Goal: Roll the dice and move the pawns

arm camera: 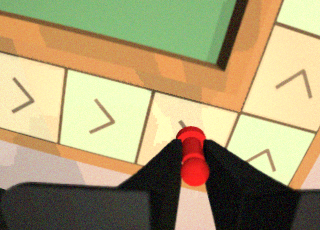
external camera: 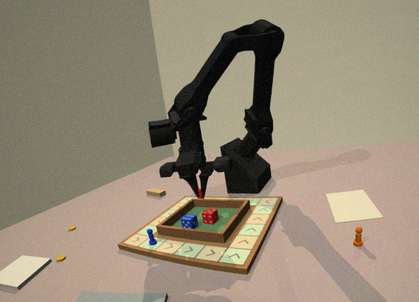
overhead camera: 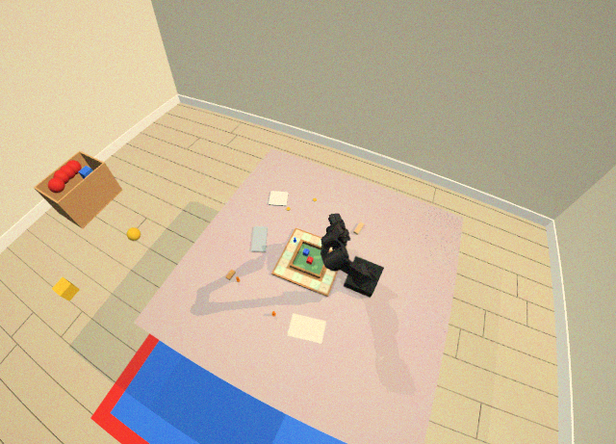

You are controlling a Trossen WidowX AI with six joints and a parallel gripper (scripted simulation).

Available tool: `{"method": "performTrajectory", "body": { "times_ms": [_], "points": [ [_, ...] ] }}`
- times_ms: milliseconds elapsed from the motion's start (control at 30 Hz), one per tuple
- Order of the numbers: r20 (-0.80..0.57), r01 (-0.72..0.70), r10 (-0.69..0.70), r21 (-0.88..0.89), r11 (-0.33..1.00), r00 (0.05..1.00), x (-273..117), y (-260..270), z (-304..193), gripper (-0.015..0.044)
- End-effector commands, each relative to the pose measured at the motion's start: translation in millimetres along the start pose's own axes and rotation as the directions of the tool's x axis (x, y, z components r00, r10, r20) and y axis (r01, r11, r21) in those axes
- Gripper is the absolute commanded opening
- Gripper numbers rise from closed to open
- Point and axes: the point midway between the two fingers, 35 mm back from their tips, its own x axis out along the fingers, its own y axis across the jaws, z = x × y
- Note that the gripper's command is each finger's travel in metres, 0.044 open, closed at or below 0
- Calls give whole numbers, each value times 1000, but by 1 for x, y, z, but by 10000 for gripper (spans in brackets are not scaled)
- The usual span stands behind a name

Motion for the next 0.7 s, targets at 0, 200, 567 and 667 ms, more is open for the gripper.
{"method": "performTrajectory", "body": {
  "times_ms": [0, 200, 567, 667],
  "points": [
    [0, 1, -1, -2, 1000, 1000, -1, 0, 0, 105],
    [0, 1, -1, -2, 1000, 1000, -1, 0, 0, 263],
    [-1, -9, 9, 11, 1000, 1000, -47, 1, -2, 440],
    [-1, -9, 9, 11, 1000, 1000, -47, 1, -2, 440]
  ]
}}
